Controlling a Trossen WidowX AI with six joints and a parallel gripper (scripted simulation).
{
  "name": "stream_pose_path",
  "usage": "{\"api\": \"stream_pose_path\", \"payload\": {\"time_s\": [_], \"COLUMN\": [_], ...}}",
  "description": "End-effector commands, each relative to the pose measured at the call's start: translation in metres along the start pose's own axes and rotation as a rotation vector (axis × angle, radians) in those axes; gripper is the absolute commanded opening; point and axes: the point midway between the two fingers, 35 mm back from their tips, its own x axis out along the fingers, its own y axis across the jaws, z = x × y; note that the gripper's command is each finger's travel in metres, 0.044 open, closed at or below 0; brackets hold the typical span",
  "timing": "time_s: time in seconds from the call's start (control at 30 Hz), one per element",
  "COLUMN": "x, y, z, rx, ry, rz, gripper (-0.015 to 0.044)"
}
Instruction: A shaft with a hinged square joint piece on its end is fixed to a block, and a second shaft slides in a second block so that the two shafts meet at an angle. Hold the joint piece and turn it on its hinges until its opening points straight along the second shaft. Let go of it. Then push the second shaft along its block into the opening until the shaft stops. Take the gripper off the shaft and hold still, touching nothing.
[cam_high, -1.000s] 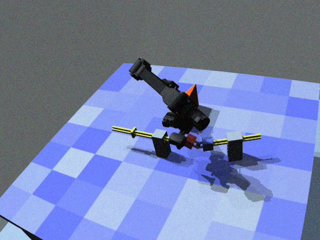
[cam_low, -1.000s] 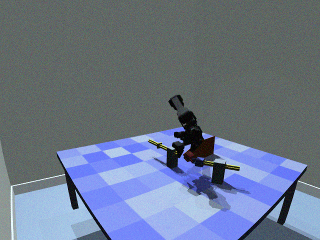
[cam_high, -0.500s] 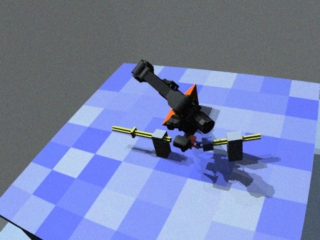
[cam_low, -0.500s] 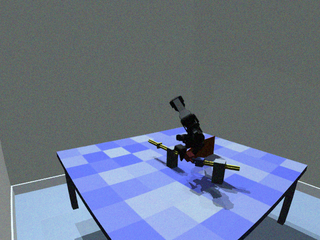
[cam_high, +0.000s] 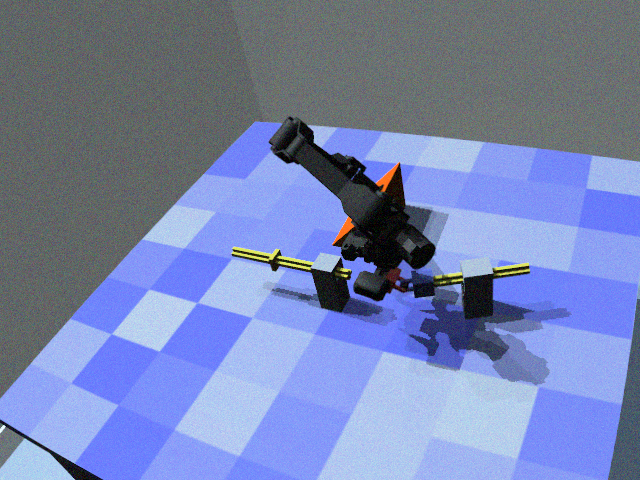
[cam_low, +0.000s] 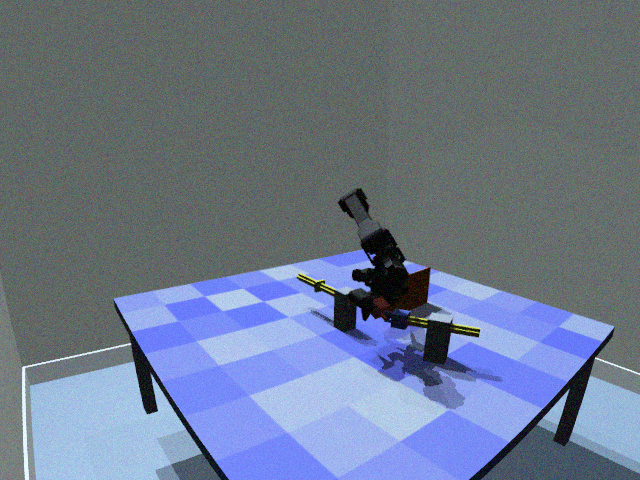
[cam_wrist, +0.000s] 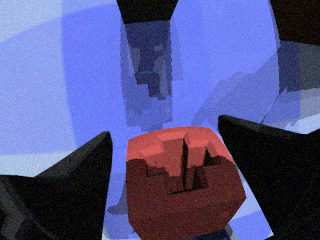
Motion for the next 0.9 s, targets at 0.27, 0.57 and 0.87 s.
{"api": "stream_pose_path", "payload": {"time_s": [0.27,0.57,0.87], "x": [0.0006,0.0006,0.0006], "y": [0.0005,0.0005,0.0005], "z": [0.0001,0.0001,0.0001], "rx": [-0.003,-0.003,-0.003], "ry": [-0.002,-0.002,-0.002], "rz": [0.003,0.003,0.003], "gripper": [0.0182,0.0182,0.0182]}}
